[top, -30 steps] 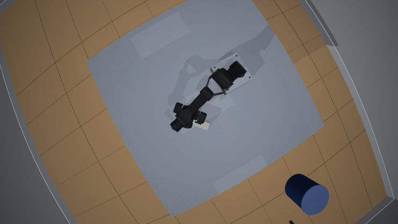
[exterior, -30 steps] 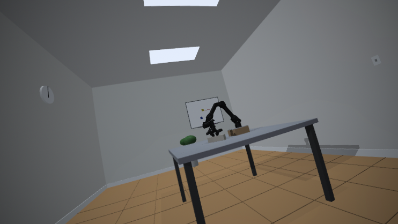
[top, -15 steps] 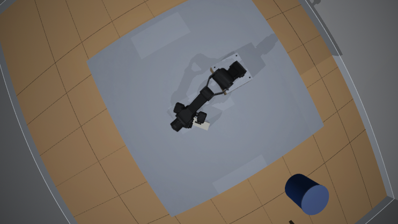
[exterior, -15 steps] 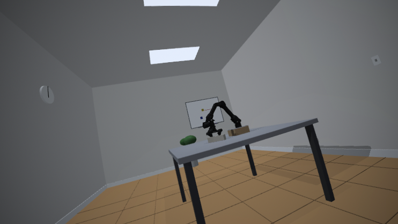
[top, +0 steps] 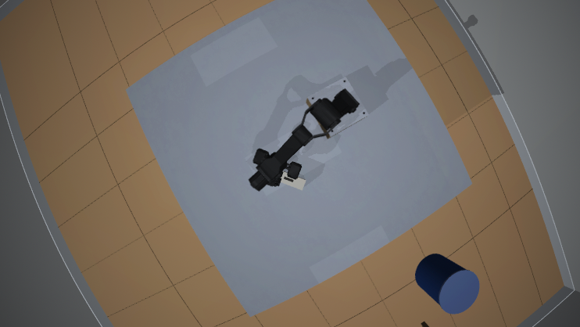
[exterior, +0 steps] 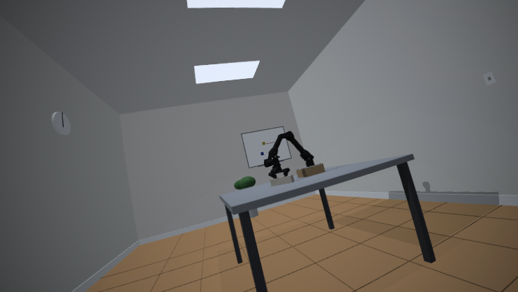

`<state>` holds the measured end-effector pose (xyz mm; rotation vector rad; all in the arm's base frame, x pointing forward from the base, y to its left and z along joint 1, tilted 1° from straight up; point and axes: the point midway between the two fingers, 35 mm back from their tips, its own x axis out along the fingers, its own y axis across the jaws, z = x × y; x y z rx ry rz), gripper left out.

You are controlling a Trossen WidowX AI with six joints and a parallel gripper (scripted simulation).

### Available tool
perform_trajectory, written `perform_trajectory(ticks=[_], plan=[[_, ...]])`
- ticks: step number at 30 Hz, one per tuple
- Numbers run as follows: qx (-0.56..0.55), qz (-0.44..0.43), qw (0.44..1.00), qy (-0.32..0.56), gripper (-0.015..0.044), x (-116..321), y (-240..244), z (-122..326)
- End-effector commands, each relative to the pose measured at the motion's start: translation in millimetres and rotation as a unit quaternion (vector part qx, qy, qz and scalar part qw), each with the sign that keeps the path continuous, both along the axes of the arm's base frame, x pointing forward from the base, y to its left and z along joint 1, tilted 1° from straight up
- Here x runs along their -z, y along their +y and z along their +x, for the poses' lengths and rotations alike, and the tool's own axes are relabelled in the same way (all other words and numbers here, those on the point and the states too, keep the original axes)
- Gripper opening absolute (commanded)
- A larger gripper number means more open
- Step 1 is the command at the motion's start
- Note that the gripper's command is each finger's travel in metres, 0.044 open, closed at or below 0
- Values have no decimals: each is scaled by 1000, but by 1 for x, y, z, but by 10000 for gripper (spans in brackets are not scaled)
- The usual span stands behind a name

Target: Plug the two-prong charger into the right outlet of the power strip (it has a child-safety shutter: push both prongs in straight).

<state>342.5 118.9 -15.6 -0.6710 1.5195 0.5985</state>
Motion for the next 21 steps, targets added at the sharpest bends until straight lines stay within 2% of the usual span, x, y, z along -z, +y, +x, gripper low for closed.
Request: perform_trajectory(ticks=[1,21], plan=[[-2,3,1000,-2,440,-1,-1,-1],[-2,6,1000,-9,440,0,-4,-4]])
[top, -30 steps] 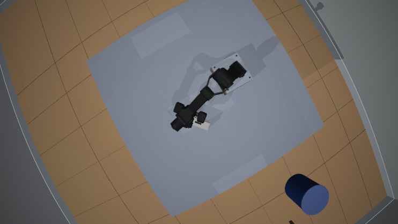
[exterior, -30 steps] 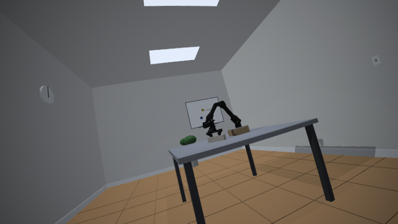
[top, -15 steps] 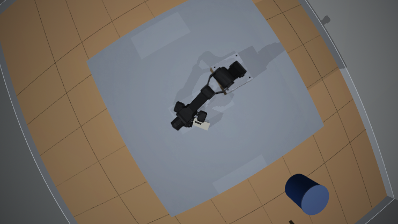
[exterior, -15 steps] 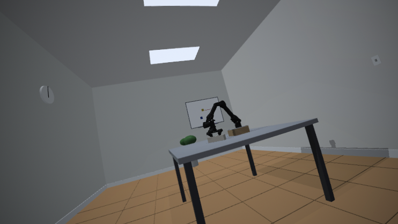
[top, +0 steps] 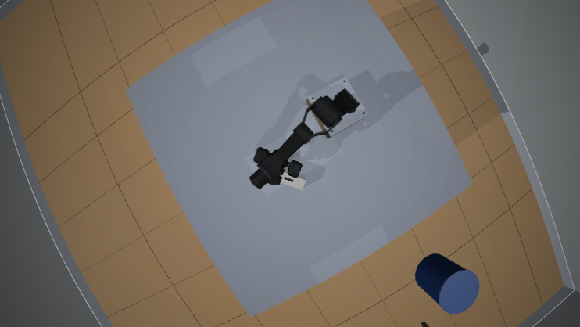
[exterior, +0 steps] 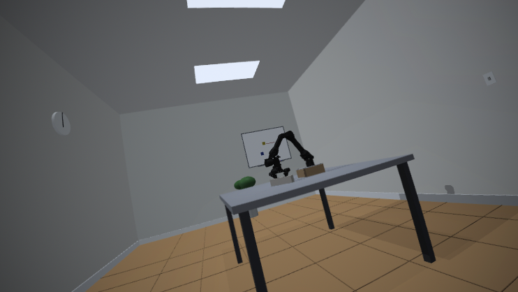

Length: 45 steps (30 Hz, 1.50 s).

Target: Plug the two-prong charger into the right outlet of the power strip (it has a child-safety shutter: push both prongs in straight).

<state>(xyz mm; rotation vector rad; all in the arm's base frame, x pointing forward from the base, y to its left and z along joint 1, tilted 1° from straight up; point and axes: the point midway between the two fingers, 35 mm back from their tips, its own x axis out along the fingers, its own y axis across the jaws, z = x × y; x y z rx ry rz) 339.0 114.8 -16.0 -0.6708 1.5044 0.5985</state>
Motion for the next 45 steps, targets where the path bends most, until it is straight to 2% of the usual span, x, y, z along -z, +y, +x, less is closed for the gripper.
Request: perform_trajectory(ticks=[1,45], plan=[[-2,4,1000,-2,440,-1,0,-1],[-2,3,1000,-3,440,2,-35,-31]])
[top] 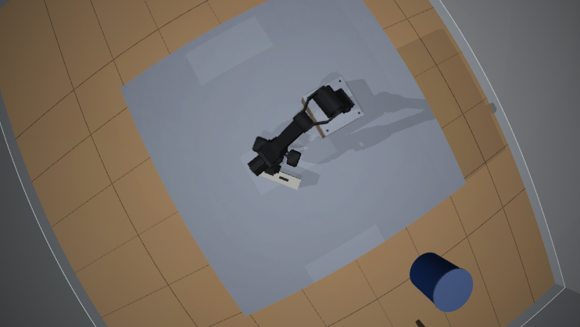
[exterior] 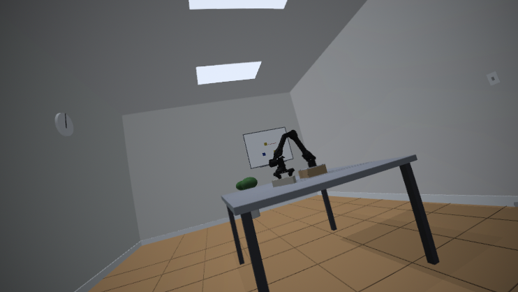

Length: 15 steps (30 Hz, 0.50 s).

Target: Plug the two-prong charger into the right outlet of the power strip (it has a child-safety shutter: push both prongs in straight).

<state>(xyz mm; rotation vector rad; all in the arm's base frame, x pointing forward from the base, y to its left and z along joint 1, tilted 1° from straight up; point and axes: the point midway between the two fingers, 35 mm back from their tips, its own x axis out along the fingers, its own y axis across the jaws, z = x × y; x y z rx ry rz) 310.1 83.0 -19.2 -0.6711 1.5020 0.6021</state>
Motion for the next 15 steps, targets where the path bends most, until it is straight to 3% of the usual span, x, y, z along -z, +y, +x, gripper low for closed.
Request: perform_trajectory(ticks=[1,12,15], plan=[[-1,2,1000,-2,440,-1,-4,-3],[-1,1,1000,-2,440,0,-13,-13],[5,40,999,-31,440,-10,-7,-7]])
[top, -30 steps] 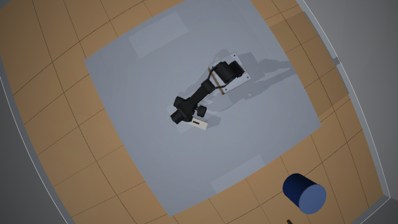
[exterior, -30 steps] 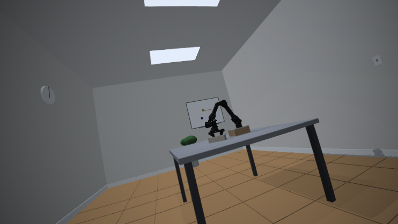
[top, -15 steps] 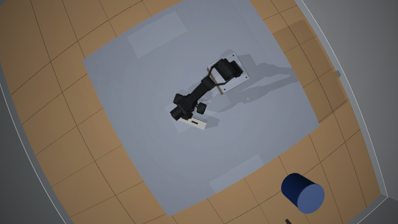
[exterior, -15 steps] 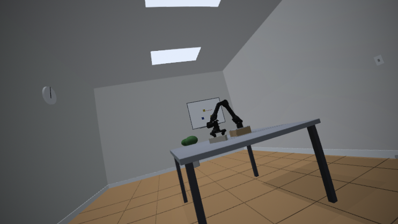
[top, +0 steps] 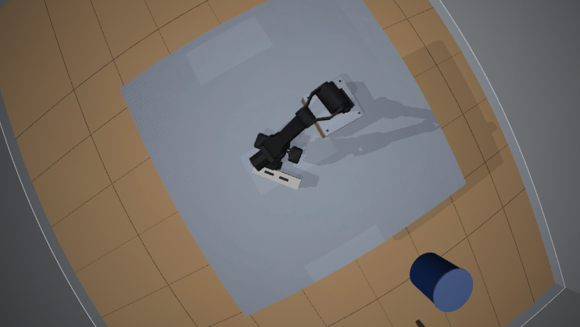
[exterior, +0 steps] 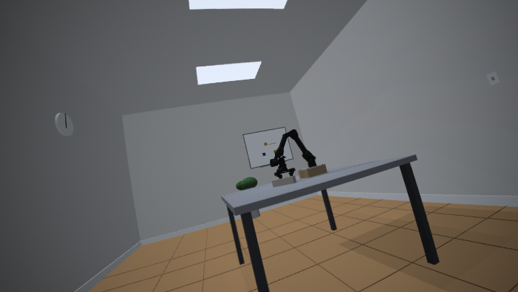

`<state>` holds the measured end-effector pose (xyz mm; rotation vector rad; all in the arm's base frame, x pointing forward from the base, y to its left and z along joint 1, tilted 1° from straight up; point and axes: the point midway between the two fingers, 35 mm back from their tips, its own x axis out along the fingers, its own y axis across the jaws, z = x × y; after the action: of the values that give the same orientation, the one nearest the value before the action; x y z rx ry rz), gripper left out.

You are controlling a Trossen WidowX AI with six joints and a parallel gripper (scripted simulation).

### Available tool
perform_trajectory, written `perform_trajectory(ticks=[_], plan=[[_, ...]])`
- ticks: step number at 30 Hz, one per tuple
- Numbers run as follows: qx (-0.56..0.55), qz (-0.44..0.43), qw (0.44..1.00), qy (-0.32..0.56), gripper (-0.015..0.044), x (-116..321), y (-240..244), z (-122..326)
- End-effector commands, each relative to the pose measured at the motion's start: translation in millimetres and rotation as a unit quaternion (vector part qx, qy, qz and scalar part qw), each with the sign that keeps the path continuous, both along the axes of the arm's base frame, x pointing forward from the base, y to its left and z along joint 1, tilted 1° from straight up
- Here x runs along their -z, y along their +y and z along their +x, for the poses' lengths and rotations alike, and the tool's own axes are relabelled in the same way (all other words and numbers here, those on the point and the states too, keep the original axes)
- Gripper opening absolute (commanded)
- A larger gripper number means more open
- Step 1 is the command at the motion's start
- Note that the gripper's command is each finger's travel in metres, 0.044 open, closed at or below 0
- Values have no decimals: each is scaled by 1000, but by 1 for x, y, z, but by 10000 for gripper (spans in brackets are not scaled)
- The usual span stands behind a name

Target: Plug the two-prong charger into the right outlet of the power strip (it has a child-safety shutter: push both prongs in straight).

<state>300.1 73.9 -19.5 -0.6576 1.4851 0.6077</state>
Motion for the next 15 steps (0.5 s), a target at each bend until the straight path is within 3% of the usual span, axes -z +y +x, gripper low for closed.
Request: perform_trajectory(ticks=[1,7,15], plan=[[5,58,997,-48,440,-19,4,5],[-7,195,963,-185,440,-73,11,9],[-11,209,957,-201,440,-80,12,9]])
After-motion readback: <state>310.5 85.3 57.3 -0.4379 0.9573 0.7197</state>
